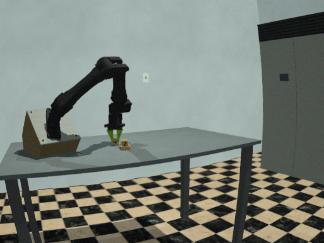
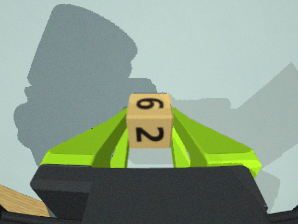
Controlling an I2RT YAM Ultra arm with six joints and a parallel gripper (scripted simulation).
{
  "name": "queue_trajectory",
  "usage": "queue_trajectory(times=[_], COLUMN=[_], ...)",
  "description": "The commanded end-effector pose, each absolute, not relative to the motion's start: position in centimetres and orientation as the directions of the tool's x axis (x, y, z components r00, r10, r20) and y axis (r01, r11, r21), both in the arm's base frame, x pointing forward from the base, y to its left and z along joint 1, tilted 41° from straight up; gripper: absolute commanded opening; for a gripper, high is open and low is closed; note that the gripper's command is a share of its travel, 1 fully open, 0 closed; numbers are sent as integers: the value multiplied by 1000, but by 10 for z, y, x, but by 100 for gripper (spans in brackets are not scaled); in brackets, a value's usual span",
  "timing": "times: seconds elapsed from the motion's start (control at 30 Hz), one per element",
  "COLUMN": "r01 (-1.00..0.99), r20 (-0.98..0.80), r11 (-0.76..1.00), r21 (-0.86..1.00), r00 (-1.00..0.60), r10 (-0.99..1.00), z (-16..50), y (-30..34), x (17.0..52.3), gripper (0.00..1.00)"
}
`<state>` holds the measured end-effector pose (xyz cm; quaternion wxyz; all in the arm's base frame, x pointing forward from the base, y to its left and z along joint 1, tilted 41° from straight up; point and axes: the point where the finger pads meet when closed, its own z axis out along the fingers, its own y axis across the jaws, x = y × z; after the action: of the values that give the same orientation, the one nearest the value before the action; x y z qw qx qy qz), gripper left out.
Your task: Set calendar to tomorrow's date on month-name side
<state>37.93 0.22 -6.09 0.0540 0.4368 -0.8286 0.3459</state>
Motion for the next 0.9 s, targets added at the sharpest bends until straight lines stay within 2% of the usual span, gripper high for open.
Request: queue_trajectory(times=[0.0, 0.87], r01=[-752, -758], r20=[360, 369], r11=[369, 366], r21=[-546, -539], r00=[-608, -603], r10=[-707, -707], z=[-53, -57], y=[12, 12], x=[388, 386], gripper=[26, 26])
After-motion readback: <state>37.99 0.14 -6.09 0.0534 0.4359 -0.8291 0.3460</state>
